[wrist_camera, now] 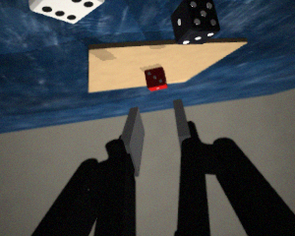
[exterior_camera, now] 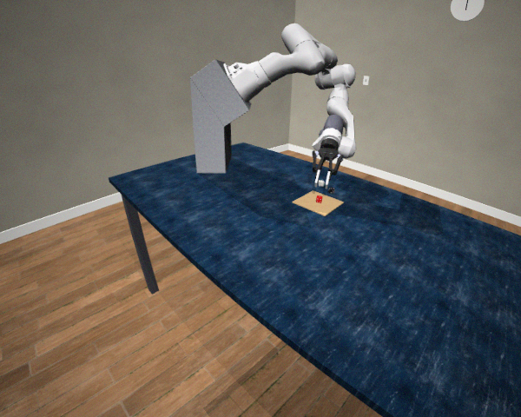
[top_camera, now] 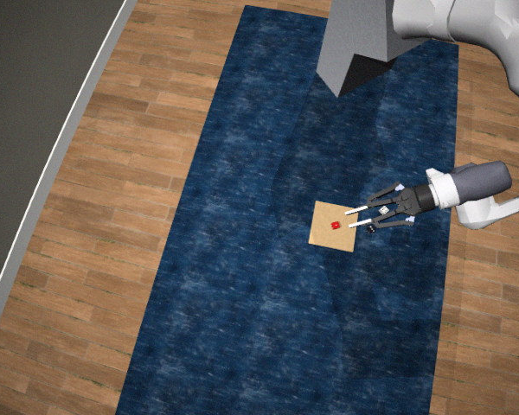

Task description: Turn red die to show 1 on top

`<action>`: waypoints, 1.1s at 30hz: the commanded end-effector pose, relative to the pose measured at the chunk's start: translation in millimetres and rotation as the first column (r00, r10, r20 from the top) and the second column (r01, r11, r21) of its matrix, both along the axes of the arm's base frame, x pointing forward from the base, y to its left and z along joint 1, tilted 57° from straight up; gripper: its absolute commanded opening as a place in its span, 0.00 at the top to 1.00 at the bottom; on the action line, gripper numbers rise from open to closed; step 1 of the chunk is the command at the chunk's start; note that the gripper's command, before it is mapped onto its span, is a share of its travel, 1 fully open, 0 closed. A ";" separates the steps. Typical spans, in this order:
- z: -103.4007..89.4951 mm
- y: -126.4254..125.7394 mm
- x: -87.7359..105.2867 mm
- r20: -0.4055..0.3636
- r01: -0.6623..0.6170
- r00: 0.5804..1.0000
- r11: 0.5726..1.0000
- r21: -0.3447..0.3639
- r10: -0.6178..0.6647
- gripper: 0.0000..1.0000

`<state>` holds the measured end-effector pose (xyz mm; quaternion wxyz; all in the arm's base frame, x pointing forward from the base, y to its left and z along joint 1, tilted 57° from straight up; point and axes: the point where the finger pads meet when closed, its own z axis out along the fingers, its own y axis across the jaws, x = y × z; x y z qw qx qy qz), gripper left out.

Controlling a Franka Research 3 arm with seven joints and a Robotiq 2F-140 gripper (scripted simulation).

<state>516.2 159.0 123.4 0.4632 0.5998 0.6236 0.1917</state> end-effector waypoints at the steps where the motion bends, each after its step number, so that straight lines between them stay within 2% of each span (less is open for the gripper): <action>1: 5.8 -5.6 -4.3 -0.003 -0.006 1.000 1.000 -0.005 0.006 0.79; 10: 25.3 -29.6 -22.4 -0.003 -0.006 1.000 1.000 -0.005 0.006 0.79; 21: 27.6 -33.4 -23.7 -0.006 -0.017 1.000 1.000 0.002 0.017 0.79; 25: 28.0 -39.1 -21.3 -0.020 -0.079 0.997 0.996 0.047 0.080 0.79; 29: 28.1 -49.3 -18.4 -0.041 -0.189 0.980 0.973 0.133 0.196 0.79; 32: 28.1 -50.2 -18.4 -0.042 -0.200 0.977 0.969 0.143 0.208 0.79; 33: 28.2 -53.5 -17.0 -0.046 -0.232 0.969 0.958 0.169 0.243 0.79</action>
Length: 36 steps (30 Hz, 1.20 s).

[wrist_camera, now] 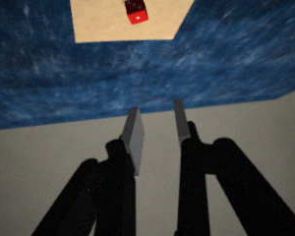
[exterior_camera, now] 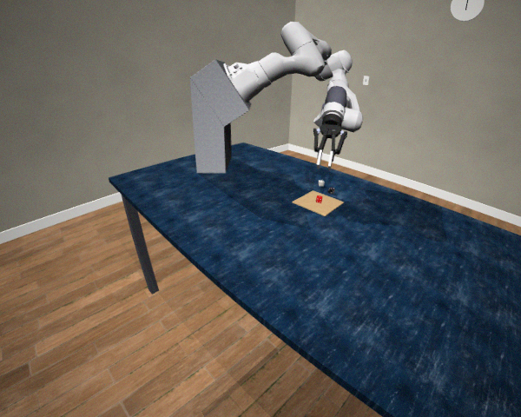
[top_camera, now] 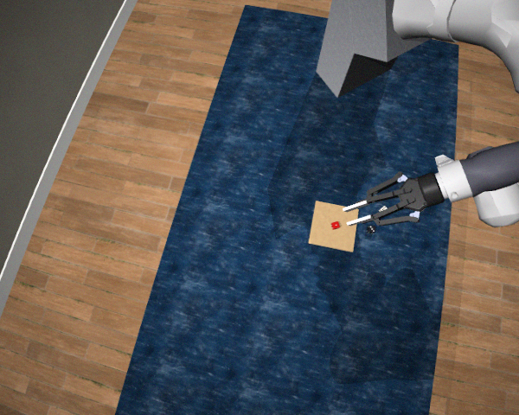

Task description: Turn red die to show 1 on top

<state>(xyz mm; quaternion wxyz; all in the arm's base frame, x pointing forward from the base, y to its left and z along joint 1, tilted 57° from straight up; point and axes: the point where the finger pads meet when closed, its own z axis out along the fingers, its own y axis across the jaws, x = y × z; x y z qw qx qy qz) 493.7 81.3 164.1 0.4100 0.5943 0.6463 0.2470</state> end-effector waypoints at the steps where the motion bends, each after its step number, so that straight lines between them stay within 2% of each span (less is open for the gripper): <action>1: -12.5 23.8 5.6 -0.040 -0.141 0.989 0.989 0.050 0.143 0.79; 12: -11.8 7.7 9.7 -0.055 -0.312 0.943 0.931 0.189 0.327 0.79; 16: -12.2 5.5 11.1 -0.058 -0.335 0.934 0.919 0.209 0.354 0.79; 19: -11.3 -1.6 12.7 -0.054 -0.400 0.902 0.877 0.267 0.428 0.79; 26: -11.8 -8.9 15.6 -0.048 -0.466 0.860 0.821 0.330 0.507 0.79; 31: -12.2 -16.2 17.9 -0.035 -0.524 0.812 0.756 0.391 0.582 0.79; 34: -11.9 -17.3 18.2 -0.033 -0.532 0.806 0.747 0.399 0.592 0.79; 36: -10.6 -22.4 19.1 -0.018 -0.564 0.775 0.703 0.434 0.632 0.79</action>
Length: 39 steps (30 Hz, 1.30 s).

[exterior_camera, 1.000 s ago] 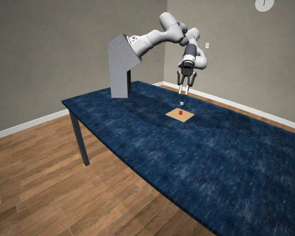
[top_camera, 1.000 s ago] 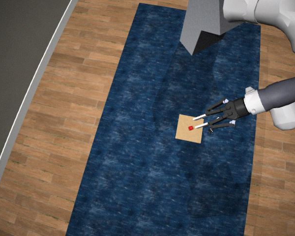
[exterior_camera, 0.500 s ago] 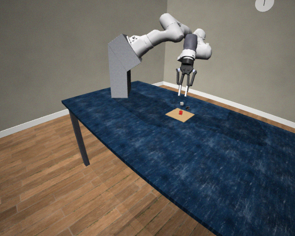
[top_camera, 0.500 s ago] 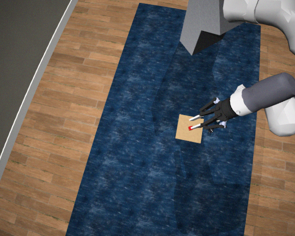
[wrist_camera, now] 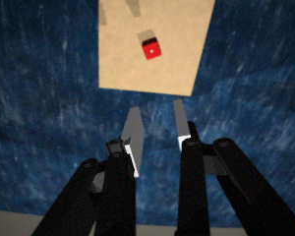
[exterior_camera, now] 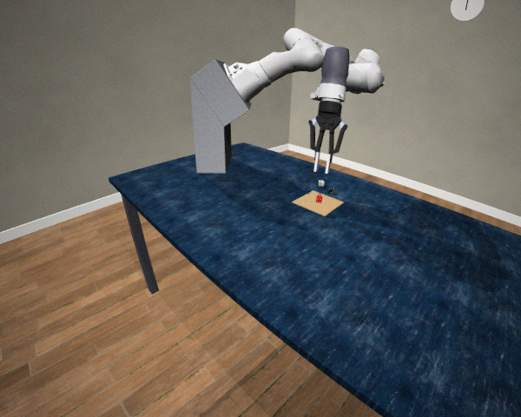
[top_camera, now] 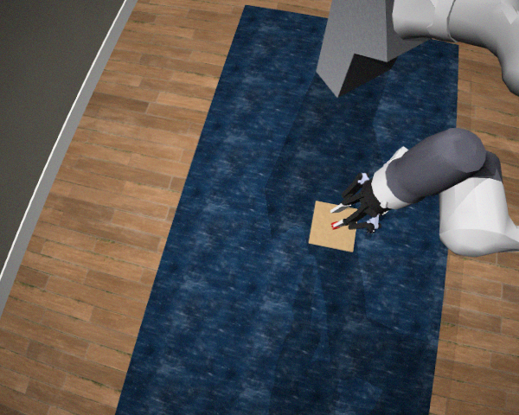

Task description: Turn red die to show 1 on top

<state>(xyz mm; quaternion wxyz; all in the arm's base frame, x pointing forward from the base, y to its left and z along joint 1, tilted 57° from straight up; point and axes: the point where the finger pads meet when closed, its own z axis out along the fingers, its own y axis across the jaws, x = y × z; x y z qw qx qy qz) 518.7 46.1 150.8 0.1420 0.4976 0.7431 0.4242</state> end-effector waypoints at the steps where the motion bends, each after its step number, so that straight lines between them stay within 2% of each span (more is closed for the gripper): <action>1: 1.6 11.4 -5.4 0.023 -0.155 0.988 0.988 0.026 0.154 0.79; 6: 3.4 5.7 -3.8 0.017 -0.216 0.976 0.974 0.075 0.215 0.79; 11: 4.6 4.3 -3.6 0.019 -0.227 0.974 0.970 0.084 0.226 0.79; 12: 4.6 4.3 -3.6 0.019 -0.227 0.974 0.970 0.084 0.226 0.00; 31: 6.3 2.2 -5.2 0.018 -0.227 0.974 0.970 0.084 0.226 0.00; 39: 14.7 -8.0 -12.9 0.018 -0.227 0.974 0.970 0.084 0.226 0.00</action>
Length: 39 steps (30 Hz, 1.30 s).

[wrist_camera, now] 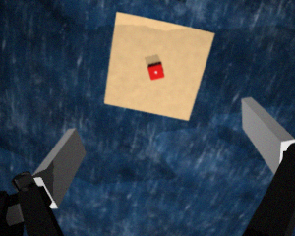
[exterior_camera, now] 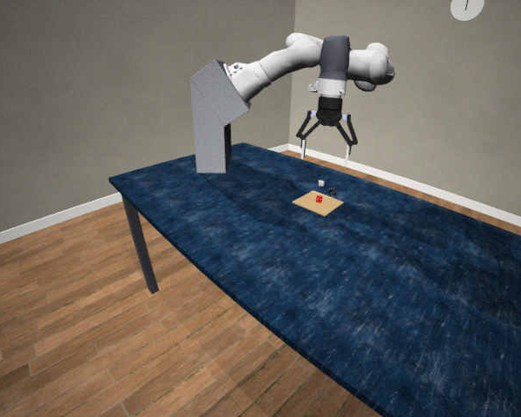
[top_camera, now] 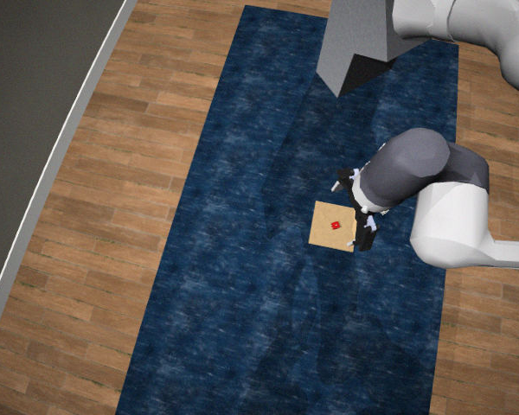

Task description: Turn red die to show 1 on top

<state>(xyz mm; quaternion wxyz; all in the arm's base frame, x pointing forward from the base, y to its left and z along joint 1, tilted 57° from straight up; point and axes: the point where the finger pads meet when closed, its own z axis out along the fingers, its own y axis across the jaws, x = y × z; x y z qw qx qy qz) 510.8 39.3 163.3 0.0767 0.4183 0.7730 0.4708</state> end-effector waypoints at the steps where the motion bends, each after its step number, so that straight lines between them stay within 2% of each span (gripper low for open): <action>1: 3.5 -2.9 -6.2 0.001 -0.012 1.000 1.000 -0.001 0.012 0.00; 13: 12.5 -14.0 -14.6 0.001 -0.012 1.000 1.000 -0.001 0.012 0.00; 39: 12.9 -14.5 -15.0 0.001 -0.012 1.000 1.000 -0.001 0.012 0.00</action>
